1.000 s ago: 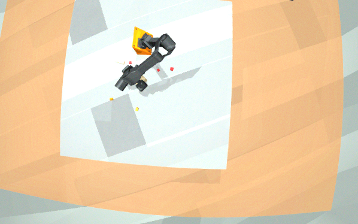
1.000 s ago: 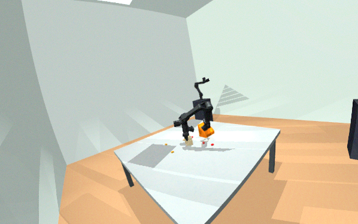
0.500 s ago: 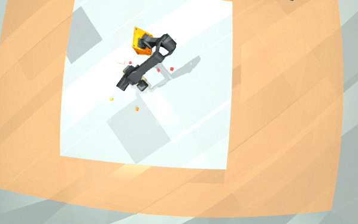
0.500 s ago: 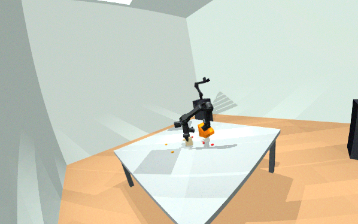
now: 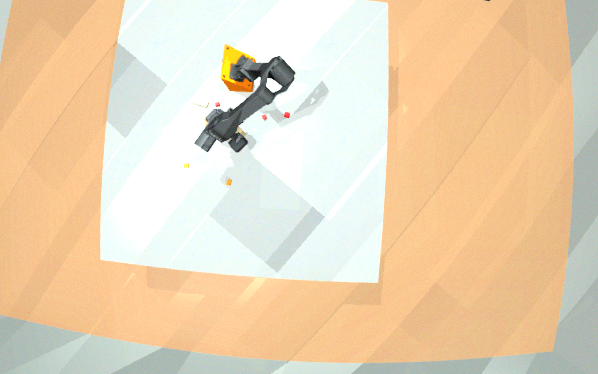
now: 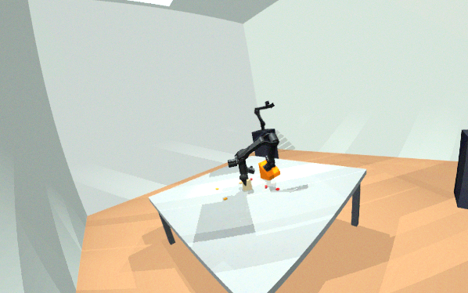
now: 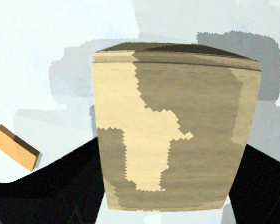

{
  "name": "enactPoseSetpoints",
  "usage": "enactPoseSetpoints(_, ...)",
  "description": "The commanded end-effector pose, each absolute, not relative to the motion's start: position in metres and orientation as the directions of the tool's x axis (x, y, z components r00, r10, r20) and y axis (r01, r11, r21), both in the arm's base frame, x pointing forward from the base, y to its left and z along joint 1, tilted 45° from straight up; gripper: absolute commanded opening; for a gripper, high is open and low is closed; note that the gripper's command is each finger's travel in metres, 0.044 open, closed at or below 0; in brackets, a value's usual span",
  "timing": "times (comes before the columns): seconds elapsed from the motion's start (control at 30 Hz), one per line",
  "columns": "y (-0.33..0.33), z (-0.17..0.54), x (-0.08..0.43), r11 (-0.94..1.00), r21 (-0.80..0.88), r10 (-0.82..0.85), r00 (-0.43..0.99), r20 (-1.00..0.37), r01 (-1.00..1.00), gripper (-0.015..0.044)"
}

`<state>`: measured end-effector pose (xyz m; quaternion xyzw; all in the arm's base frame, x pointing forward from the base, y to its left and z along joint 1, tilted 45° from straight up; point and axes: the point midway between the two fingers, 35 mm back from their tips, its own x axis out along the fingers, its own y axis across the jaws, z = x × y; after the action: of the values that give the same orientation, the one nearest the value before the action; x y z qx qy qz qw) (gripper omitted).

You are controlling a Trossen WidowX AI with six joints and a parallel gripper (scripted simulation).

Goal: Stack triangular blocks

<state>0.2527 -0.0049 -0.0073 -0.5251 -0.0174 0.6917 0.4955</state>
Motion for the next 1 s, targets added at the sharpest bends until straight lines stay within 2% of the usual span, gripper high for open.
enactPoseSetpoints(0.0, -0.0044, -0.0069, 0.2533, -0.503, -0.547, 0.706, 0.047, -0.707, -0.669, 0.0)
enactPoseSetpoints(0.7, -0.0033, -0.0078, 0.2529, -0.503, -0.546, 0.706, 0.046, -0.707, -0.67, 0.0)
enactPoseSetpoints(0.97, -0.0035, -0.0081, 0.2523, -0.509, -0.544, 0.704, 0.042, -0.709, -0.667, 0.021)
